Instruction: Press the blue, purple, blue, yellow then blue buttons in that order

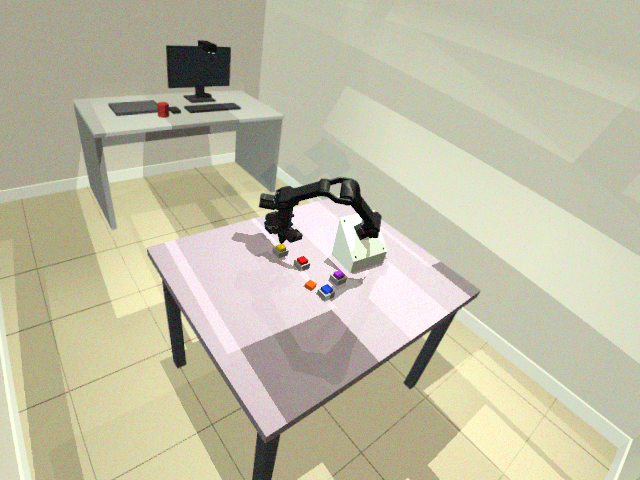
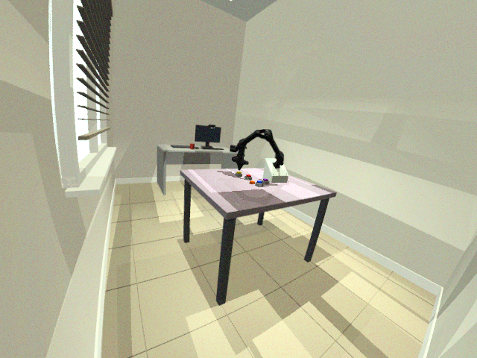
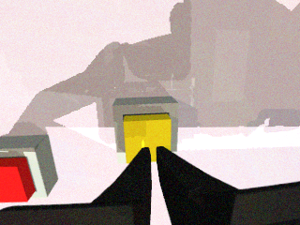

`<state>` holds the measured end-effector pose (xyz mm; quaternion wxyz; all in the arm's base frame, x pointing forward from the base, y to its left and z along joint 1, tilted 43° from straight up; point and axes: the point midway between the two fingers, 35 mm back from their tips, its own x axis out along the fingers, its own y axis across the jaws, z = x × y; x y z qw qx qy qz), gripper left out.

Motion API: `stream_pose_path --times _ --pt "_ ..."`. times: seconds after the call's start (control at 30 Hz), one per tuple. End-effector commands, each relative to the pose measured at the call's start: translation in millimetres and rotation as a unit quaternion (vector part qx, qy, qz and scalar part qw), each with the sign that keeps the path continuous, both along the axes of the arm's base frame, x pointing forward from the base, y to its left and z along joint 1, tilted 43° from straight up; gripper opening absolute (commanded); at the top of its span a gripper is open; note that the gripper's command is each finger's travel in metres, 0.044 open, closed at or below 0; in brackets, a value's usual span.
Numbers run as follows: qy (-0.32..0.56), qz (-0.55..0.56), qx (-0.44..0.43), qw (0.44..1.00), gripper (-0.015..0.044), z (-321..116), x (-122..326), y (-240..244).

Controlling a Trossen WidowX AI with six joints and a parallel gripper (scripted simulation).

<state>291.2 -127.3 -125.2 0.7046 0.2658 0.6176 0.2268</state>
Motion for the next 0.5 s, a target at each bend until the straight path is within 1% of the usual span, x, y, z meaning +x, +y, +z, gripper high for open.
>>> stream_pose_path --times 0.0,0.47 --pt "0.002 -0.002 0.003 1.0 0.002 -4 1 5" --pt "0.002 -0.002 0.004 1.0 0.002 -19 3 19"
